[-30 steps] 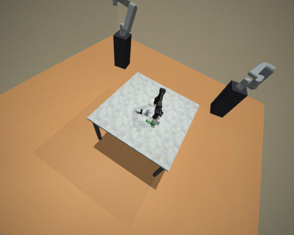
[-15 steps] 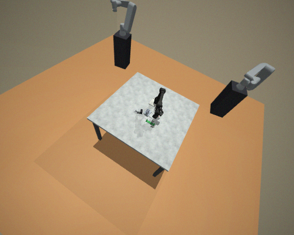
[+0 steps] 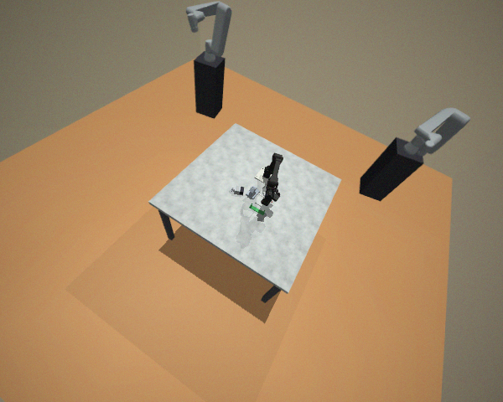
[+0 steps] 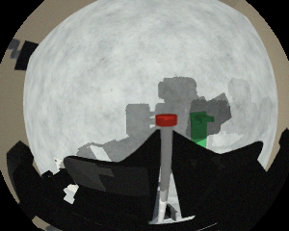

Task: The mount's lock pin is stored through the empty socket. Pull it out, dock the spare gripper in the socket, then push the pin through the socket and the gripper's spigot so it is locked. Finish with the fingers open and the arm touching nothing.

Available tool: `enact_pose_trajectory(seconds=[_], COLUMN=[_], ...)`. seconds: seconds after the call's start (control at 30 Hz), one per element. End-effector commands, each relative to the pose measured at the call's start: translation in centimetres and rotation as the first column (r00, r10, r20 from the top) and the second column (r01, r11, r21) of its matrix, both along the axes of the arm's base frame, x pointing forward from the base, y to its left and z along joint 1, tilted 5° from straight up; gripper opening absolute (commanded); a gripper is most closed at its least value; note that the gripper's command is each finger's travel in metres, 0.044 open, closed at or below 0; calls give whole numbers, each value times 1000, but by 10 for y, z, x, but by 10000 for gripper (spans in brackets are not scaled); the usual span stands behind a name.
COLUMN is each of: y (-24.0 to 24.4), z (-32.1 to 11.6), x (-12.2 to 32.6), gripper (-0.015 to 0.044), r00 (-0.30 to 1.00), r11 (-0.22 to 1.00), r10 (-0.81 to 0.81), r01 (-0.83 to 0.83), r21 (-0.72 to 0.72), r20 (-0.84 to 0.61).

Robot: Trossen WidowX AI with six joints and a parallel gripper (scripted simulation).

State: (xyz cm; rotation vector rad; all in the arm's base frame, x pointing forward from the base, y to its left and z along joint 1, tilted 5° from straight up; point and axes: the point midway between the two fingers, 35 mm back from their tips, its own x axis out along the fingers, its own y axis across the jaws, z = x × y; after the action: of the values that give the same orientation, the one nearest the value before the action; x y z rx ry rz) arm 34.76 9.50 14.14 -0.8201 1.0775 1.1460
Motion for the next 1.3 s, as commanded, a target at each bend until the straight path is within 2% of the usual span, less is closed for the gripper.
enact_pose_trajectory(seconds=[0.0,0.8,1.27], y=[4,26,28], z=[2,8,-6], x=[13,72,75], gripper=[0,0,0], r00=[1000,997,997], r11=[1000,997,997], r10=[16,73,77], r01=[-16,-73,-77], r21=[-2,-3,-2], r20=[1,13,16])
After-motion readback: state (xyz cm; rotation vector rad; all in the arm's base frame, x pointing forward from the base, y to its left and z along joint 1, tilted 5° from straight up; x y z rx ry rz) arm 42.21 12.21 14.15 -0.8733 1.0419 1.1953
